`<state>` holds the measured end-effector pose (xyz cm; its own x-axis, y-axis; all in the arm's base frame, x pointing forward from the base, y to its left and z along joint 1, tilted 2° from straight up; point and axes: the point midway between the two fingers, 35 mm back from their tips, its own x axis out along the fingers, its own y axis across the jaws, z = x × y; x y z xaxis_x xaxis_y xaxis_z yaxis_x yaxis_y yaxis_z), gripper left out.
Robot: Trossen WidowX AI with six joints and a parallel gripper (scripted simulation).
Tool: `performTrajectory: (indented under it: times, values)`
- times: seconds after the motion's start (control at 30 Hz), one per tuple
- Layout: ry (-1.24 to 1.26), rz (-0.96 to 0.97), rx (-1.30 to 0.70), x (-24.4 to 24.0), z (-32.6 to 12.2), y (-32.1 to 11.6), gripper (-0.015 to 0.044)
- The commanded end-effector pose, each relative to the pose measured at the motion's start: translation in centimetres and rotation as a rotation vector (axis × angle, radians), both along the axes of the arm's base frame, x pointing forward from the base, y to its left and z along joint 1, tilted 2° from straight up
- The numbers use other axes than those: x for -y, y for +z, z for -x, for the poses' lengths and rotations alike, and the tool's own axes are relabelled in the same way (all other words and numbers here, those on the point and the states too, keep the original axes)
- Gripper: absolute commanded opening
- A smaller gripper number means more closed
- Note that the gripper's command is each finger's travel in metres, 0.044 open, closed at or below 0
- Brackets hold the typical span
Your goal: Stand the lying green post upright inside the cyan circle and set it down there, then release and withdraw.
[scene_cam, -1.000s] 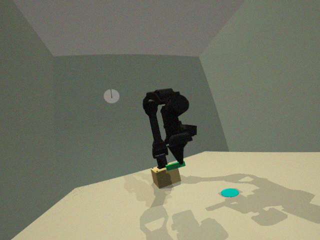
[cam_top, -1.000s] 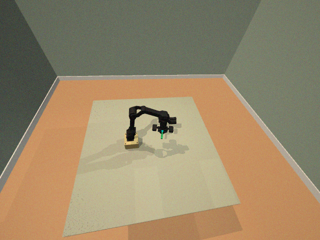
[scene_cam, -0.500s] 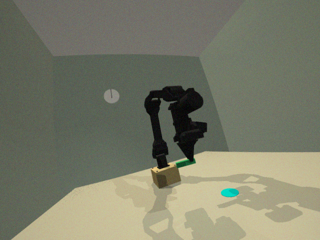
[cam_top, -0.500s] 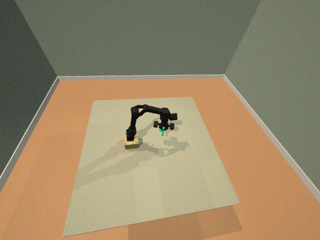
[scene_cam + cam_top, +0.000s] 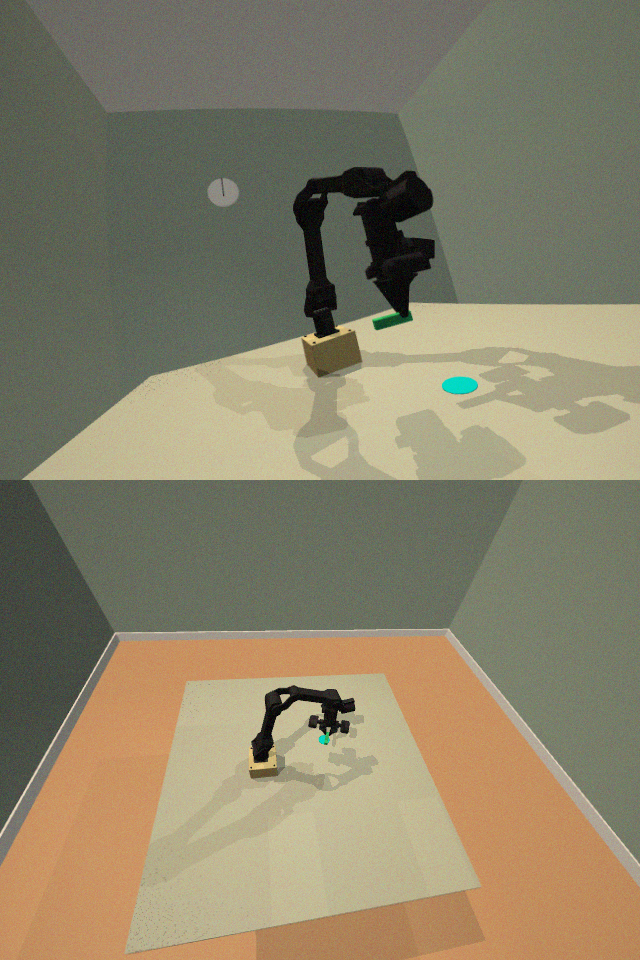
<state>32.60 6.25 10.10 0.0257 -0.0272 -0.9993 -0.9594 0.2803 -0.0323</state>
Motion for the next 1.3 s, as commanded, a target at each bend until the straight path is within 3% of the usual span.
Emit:
performTrajectory:
  times: [0.0,0.77,1.27]
  values:
    - [-0.015,-0.005,-0.002,-1.1,-0.3,0.0,0.0023]
    - [-0.08,-0.013,-0.004,-7.3,-0.8,-0.2,0.0023]
    - [-0.124,-0.082,0.013,-7.7,-1.5,-1.1,0.0023]
